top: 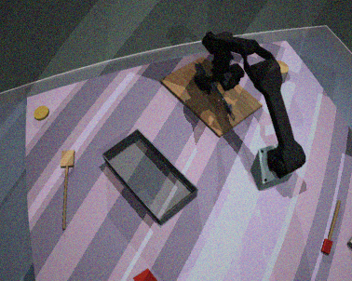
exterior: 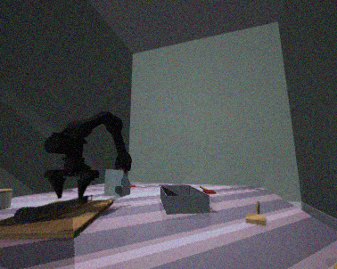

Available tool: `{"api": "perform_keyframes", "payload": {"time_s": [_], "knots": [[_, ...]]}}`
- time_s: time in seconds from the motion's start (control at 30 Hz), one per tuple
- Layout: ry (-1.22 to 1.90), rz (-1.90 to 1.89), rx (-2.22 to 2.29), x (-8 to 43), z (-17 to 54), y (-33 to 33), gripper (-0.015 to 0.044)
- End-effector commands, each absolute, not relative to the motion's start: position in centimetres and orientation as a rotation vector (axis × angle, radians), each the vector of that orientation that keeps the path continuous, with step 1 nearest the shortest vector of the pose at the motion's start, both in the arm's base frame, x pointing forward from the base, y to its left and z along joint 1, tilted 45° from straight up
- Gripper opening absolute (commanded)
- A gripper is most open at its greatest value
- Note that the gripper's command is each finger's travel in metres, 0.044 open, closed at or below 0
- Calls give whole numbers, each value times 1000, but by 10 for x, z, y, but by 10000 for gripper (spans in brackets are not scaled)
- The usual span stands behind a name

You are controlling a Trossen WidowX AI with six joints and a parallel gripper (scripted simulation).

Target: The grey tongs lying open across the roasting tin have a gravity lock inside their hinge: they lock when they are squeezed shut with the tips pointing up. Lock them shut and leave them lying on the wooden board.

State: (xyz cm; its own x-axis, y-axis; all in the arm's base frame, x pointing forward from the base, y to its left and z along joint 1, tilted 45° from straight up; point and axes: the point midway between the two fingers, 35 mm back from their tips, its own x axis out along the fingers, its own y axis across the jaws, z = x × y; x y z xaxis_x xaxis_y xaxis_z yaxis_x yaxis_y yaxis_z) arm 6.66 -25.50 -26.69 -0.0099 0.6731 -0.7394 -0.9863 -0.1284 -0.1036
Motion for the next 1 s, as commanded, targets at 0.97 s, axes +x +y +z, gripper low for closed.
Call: {"api": "perform_keyframes", "payload": {"time_s": [0.97], "knots": [[533,1542,-760,8,-81,-241,440]]}}
